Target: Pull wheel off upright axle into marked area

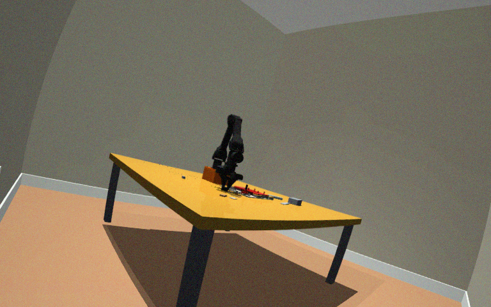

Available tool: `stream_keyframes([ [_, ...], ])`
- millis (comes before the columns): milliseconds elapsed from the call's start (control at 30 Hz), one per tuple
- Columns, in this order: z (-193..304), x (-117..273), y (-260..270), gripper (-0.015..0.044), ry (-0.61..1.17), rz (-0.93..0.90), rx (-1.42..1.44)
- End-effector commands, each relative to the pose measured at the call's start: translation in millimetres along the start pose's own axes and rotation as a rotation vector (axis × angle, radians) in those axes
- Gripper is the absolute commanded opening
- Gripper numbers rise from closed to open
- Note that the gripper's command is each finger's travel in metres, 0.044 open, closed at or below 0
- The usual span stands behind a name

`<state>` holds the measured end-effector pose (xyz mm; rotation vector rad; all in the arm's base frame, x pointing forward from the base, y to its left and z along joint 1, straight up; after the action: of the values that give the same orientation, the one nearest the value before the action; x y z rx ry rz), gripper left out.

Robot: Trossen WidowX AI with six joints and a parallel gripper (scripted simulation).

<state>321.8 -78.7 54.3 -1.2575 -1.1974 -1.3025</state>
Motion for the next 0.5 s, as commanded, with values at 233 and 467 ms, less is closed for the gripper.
stream_keyframes([
  [233,-0.1,45.0,2.1,0.03,-0.001,0.004,0.002],
  [467,0.1,60.2,1.3,0.03,-0.001,0.006,0.003],
])
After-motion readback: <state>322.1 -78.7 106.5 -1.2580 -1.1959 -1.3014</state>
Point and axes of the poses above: the point midway between the two fingers, 35 mm back from their tips, its own x axis back along the fingers, its own y axis across the jaws, z = x × y, the point moved 9 cm from there along x, back along the fingers, and after that the axes turned 15 degrees about -x, right-handed, at the moved point
